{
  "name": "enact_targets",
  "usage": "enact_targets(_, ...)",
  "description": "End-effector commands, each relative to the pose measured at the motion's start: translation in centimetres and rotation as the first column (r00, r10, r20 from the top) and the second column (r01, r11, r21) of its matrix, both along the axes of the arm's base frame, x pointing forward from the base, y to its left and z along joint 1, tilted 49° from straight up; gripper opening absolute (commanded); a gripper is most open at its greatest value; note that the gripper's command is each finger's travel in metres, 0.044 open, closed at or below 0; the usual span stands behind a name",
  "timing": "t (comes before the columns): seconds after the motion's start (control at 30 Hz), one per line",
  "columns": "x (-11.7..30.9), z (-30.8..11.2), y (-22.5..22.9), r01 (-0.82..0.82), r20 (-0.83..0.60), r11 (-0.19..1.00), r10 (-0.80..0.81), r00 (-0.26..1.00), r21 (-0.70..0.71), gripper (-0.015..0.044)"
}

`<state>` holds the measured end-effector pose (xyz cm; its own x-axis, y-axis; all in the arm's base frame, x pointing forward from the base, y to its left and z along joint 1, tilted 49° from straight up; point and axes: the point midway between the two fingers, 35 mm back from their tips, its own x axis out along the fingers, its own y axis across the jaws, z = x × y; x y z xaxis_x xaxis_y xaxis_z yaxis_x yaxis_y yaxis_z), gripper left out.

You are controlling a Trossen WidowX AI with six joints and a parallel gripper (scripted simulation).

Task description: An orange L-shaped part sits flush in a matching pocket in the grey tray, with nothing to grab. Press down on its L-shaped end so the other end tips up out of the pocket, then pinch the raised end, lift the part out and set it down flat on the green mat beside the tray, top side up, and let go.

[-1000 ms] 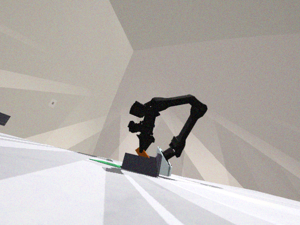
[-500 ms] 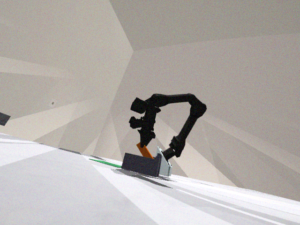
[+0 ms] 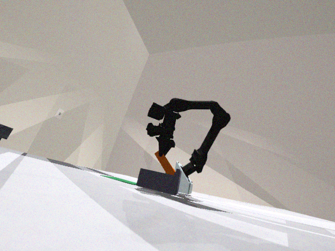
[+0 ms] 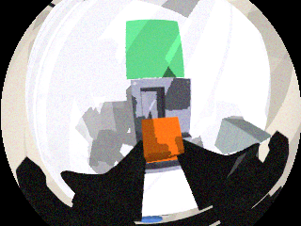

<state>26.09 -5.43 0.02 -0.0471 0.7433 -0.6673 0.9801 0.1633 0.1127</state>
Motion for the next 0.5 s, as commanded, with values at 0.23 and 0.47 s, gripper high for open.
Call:
enact_targets(0.23, 0.0, 1.1, -1.1, -0.005, -0.002, 1.000, 0.005, 1.000, 0.000, 0.0000)
enact_targets(0.47, 0.1, 1.9, -2.0, -0.005, -0.003, 1.000, 0.005, 1.000, -0.001, 0.0000)
